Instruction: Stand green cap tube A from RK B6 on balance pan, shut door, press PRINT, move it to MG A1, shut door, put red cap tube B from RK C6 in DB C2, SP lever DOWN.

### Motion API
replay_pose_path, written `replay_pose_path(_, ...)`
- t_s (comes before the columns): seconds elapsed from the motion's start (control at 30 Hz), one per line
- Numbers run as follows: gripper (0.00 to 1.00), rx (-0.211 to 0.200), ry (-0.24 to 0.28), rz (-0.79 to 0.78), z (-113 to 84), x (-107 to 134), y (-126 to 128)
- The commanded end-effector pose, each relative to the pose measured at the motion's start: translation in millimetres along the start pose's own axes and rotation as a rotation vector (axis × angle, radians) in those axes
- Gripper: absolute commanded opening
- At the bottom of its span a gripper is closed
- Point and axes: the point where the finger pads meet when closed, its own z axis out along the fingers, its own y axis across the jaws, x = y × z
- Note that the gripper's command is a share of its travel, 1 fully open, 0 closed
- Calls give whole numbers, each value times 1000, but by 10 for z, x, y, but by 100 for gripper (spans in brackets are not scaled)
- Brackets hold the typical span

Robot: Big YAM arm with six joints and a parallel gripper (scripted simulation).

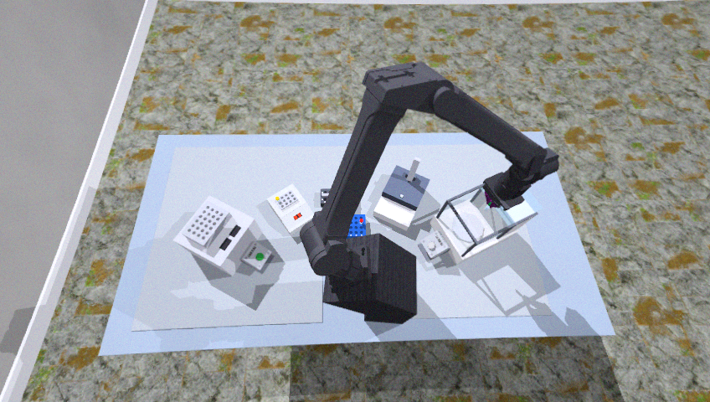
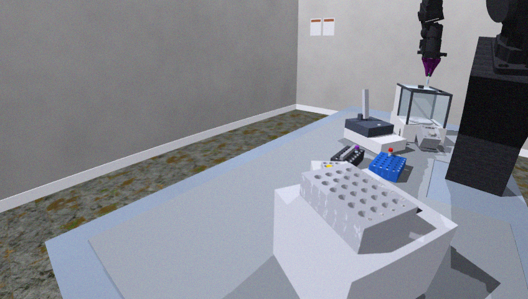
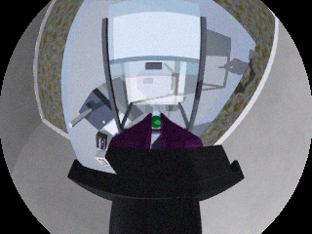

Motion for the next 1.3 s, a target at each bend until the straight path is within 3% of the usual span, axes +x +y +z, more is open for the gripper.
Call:
replay_pose_path(0.0, 9, 1, -23, -13, -93, -110, 16)
replay_pose_path(1.2, 9, 1, -23, -13, -93, -110, 16)
replay_pose_path(1.27, 9, 36, -70, -53, -129, -114, 235)
